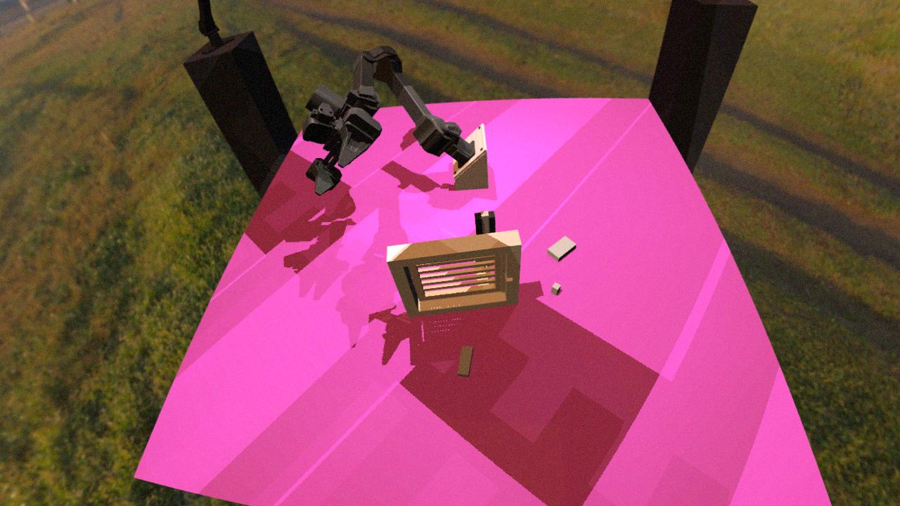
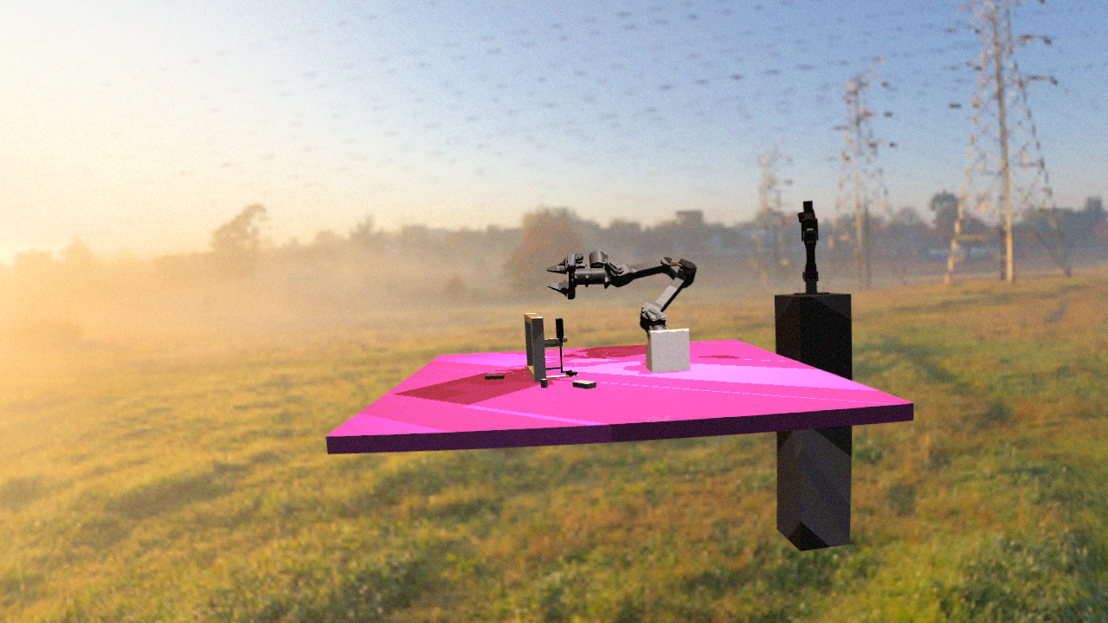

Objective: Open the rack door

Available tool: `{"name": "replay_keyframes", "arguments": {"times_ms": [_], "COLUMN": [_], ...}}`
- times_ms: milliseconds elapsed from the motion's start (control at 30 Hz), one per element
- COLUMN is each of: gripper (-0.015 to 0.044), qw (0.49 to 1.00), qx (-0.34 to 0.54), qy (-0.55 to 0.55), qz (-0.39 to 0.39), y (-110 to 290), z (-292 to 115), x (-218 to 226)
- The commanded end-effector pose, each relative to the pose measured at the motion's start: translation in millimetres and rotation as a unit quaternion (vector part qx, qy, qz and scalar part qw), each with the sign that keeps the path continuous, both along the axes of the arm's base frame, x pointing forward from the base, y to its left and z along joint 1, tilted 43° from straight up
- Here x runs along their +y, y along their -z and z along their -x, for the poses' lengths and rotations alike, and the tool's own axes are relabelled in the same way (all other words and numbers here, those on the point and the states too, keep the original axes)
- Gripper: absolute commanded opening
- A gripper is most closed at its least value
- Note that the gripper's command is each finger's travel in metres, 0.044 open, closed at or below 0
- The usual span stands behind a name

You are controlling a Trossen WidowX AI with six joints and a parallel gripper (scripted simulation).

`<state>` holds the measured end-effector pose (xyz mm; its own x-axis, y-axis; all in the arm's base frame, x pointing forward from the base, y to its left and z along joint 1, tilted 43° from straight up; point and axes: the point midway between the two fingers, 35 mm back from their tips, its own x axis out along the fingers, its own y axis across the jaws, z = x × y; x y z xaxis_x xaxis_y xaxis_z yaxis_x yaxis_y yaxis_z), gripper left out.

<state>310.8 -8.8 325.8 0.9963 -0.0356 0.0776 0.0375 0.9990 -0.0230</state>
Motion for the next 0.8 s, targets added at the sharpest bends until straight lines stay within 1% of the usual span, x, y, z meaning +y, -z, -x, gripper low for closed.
{"name": "replay_keyframes", "arguments": {"times_ms": [0,100,433,767], "gripper": [0.0374,0.0298,0.0298,0.0298], "qw": [1.0,0.999,0.986,0.957], "qx": [0.002,0.032,0.161,0.283], "qy": [0.0,-0.002,0.001,0.018], "qz": [-0.001,-0.012,-0.048,-0.063], "y": [0.6,8.6,46.4,86.2], "z": [-0.6,-9.1,-38.9,-56.8], "x": [0.2,3.6,21.3,41.7]}}
